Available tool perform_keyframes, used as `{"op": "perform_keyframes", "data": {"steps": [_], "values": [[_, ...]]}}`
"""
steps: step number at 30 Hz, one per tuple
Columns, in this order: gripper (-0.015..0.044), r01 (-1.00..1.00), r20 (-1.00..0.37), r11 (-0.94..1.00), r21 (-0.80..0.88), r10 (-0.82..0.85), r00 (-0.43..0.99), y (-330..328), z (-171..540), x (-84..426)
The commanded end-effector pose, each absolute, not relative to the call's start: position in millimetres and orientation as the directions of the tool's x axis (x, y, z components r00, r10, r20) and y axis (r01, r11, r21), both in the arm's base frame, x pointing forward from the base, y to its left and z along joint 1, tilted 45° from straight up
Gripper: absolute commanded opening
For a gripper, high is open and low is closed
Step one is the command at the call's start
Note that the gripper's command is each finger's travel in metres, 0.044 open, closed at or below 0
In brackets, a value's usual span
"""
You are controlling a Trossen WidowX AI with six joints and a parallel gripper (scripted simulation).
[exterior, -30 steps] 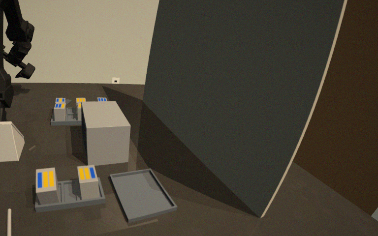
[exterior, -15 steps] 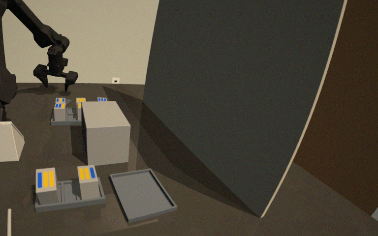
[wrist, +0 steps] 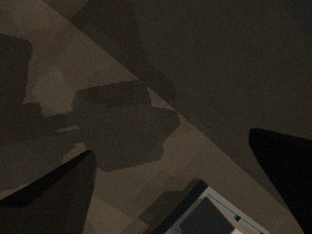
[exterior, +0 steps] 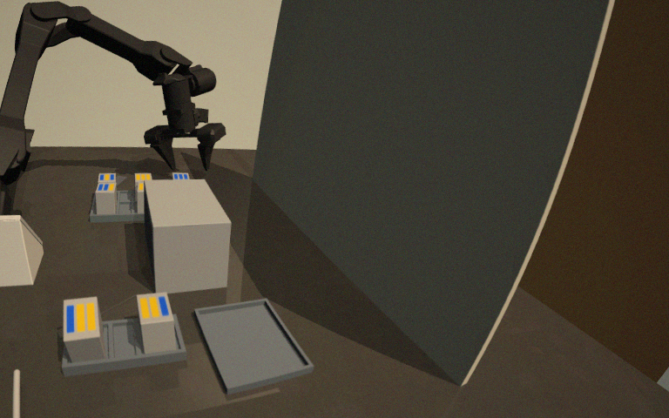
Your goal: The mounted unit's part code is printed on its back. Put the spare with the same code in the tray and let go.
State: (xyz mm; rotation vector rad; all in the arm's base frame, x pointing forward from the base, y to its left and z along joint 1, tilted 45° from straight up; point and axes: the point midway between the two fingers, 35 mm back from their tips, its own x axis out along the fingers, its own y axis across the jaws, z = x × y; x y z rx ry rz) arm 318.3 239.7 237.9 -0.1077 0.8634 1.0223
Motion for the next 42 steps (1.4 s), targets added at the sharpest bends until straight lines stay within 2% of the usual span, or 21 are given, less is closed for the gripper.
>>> {"op": "perform_keyframes", "data": {"steps": [1, 6, 13, 29, 32, 37, 42], "values": [[0.0440, -0.713, -0.721, 0.621, 0.326, 0.651, 0.237, 198.6, 218.9, 349.9], [0.0440, -0.543, -0.786, 0.731, 0.413, 0.587, 0.193, 124.0, 176.0, 383.5], [0.0440, -0.344, -0.806, 0.777, 0.528, 0.586, 0.086, 44.3, 130.7, 391.5], [0.0440, -0.360, -0.805, 0.771, 0.525, 0.588, 0.085, 45.3, 132.3, 390.6], [0.0440, -0.570, -0.787, 0.670, 0.476, 0.613, 0.065, 58.8, 154.8, 376.3], [0.0440, -0.900, -0.746, 0.336, 0.278, 0.666, 0.019, 85.9, 202.0, 340.1], [0.0440, -1.000, -0.708, -0.005, 0.028, 0.706, -0.024, 106.1, 240.3, 304.1]]}}
